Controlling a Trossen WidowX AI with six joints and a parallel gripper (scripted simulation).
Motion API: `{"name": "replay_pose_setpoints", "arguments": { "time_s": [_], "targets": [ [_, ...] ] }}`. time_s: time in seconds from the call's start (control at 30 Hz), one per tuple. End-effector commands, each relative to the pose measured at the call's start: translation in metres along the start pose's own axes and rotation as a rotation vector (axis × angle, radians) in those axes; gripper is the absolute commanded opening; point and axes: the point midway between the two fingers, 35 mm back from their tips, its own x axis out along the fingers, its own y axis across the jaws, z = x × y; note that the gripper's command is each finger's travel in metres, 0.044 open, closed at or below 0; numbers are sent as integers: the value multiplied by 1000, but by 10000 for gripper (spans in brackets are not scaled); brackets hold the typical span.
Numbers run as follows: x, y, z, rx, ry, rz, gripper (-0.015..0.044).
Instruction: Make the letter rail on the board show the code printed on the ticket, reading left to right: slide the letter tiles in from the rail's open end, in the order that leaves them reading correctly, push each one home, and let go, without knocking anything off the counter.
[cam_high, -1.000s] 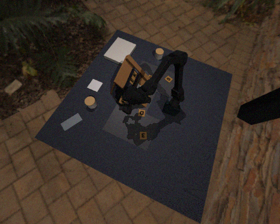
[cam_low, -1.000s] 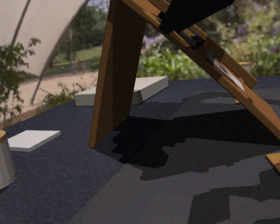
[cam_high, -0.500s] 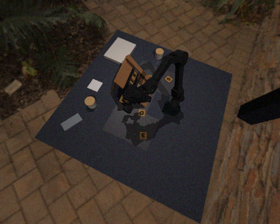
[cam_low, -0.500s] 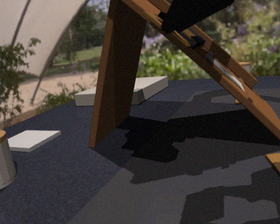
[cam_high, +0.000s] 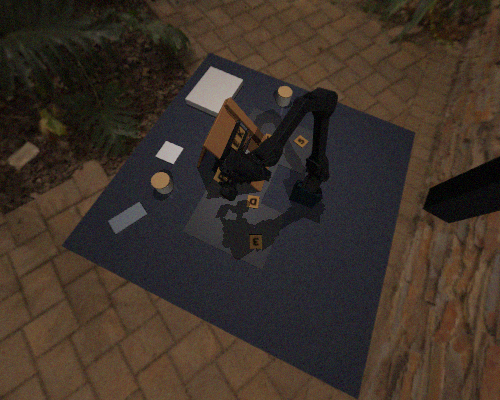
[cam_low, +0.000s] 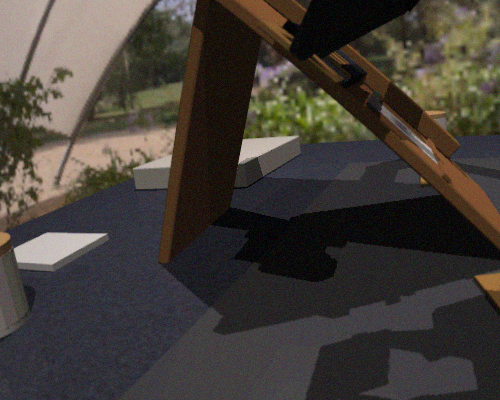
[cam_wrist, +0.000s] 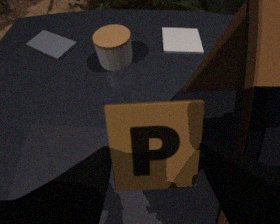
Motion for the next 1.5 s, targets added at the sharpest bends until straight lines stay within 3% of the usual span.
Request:
{"name": "replay_pose_setpoints", "arguments": {
  "time_s": [0.0, 1.47],
  "targets": [
    [0, -2, 1, -2, -3, 3, 0],
    [0, -24, 1, -3, -2, 2, 0]
  ]
}}
